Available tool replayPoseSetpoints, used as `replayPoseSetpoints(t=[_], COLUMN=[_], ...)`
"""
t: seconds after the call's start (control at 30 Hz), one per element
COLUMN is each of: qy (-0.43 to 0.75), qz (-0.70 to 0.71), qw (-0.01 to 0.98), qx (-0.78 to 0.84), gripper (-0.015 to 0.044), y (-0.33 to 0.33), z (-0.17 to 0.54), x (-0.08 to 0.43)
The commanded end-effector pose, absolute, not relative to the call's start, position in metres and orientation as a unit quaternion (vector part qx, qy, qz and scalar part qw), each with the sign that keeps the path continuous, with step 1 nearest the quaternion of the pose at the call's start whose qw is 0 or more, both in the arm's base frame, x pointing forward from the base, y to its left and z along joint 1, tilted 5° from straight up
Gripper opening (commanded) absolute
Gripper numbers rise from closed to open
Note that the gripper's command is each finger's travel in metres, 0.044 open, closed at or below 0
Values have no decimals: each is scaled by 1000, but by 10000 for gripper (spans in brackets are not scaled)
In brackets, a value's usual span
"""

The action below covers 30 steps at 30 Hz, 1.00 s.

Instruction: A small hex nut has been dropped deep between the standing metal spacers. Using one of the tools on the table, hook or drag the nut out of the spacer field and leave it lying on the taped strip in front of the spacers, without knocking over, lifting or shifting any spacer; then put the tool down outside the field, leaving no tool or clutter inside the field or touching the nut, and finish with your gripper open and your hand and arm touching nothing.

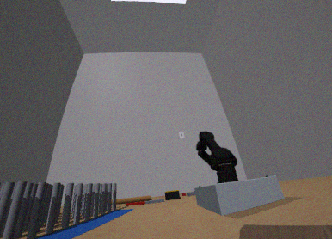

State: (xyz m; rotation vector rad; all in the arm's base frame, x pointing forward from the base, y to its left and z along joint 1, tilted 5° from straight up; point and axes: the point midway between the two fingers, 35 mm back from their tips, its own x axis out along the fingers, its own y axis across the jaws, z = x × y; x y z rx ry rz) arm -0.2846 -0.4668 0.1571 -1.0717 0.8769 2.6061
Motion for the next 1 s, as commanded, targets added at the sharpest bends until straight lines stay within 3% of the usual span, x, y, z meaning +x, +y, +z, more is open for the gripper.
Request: replayPoseSetpoints(t=[0.0,0.5,0.97], qy=[294,124,-37], qz=[880,879,794], qw=[91,-200,-469], qx=[-363,-415,-385], gripper=[426,440,440], y=[-469,-545,-517], z=[157,145,132], x=[-282,-66,148])
